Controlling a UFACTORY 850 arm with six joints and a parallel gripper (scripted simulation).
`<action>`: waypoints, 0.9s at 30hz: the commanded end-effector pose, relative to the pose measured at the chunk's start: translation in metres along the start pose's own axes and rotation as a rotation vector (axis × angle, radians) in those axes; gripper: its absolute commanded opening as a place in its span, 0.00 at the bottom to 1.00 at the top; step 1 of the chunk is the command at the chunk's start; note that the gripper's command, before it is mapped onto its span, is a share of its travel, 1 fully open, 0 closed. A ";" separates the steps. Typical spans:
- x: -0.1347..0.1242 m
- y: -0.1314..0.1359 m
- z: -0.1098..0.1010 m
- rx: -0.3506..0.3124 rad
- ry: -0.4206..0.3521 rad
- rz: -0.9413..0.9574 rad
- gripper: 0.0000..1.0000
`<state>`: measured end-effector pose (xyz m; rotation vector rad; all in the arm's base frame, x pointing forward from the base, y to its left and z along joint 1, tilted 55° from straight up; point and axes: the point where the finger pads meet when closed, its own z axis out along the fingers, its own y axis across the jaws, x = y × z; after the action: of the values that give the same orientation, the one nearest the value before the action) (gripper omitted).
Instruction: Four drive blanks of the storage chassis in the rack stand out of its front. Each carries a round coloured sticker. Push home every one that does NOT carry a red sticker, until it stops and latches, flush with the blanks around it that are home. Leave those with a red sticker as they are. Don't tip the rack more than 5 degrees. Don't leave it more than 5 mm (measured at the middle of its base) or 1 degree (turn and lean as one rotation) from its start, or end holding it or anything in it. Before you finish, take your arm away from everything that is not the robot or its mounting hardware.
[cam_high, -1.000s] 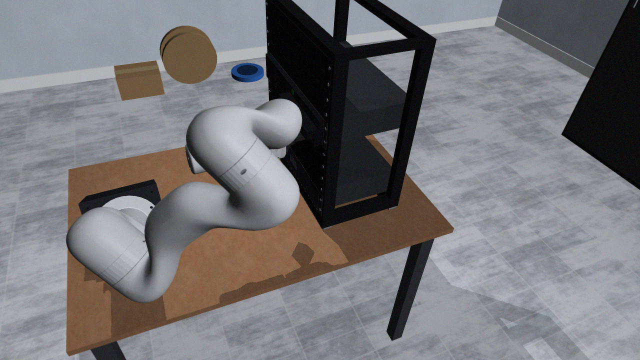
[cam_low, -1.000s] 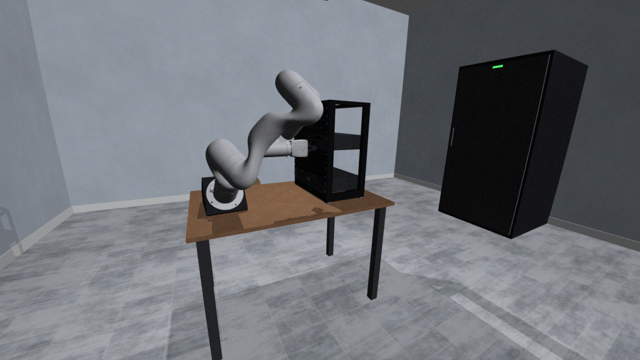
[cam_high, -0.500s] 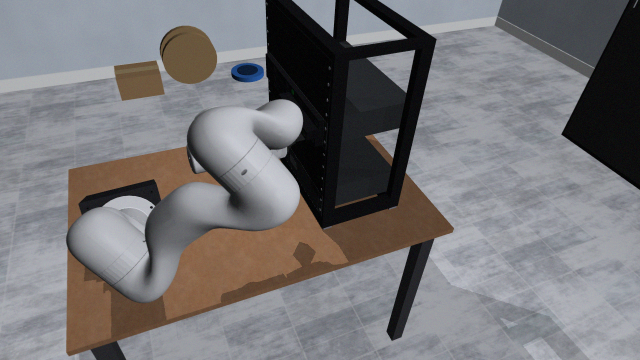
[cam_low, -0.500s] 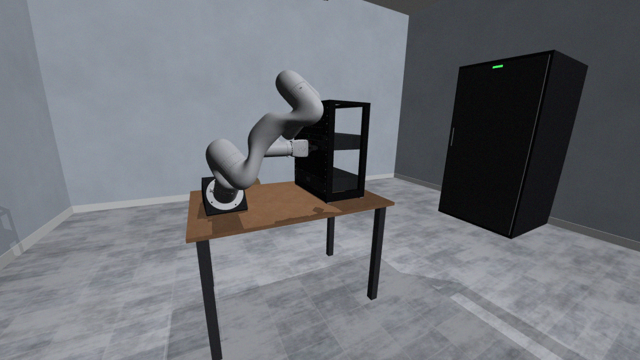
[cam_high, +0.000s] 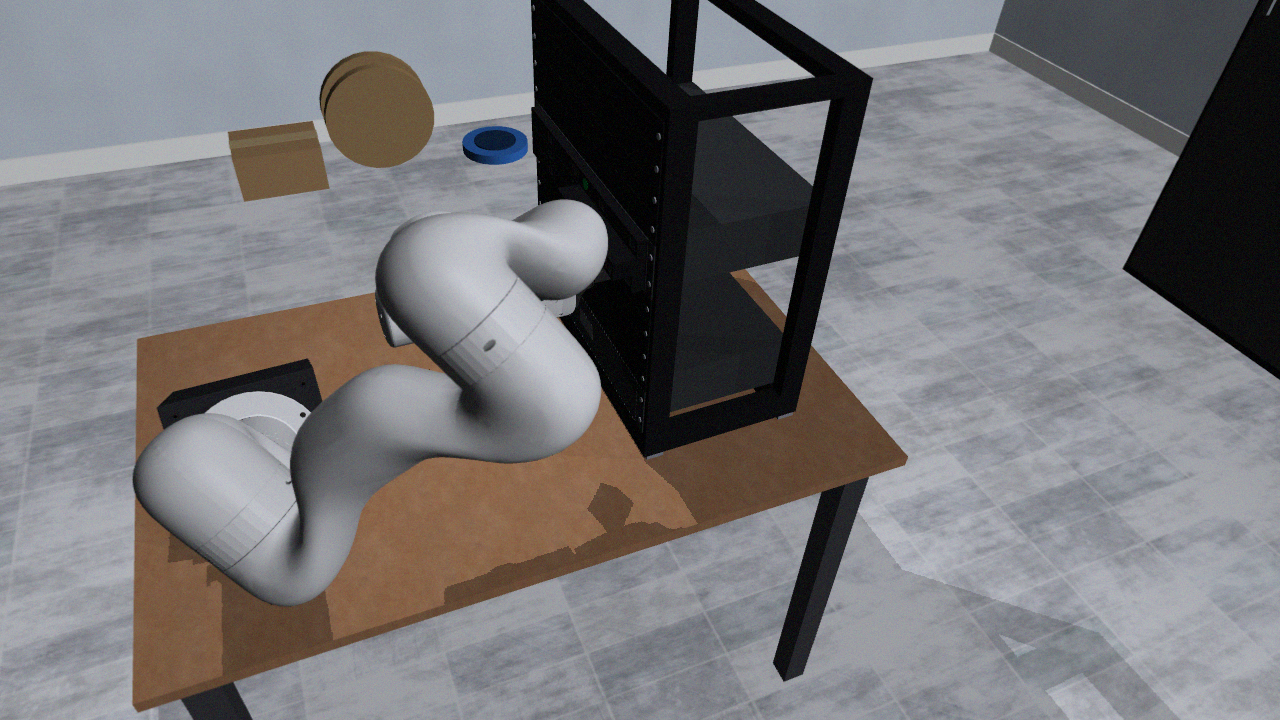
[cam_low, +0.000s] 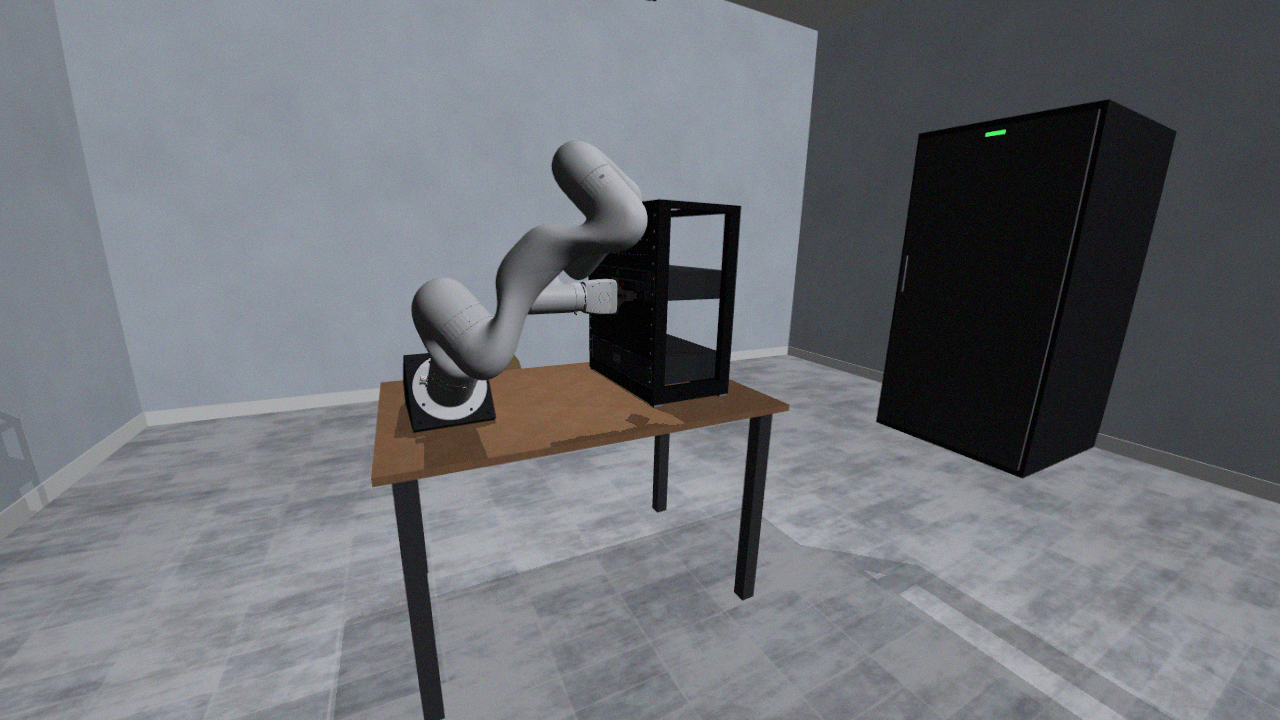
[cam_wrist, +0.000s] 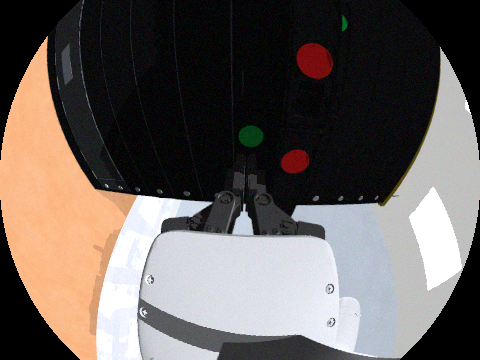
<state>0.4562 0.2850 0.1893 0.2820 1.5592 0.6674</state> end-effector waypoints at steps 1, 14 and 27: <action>0.000 0.001 0.001 -0.001 -0.001 0.001 0.00; 0.000 0.001 0.004 -0.001 -0.001 0.001 0.00; 0.000 0.001 0.006 -0.001 -0.001 0.001 0.00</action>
<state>0.4601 0.2860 0.1895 0.2819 1.5597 0.6674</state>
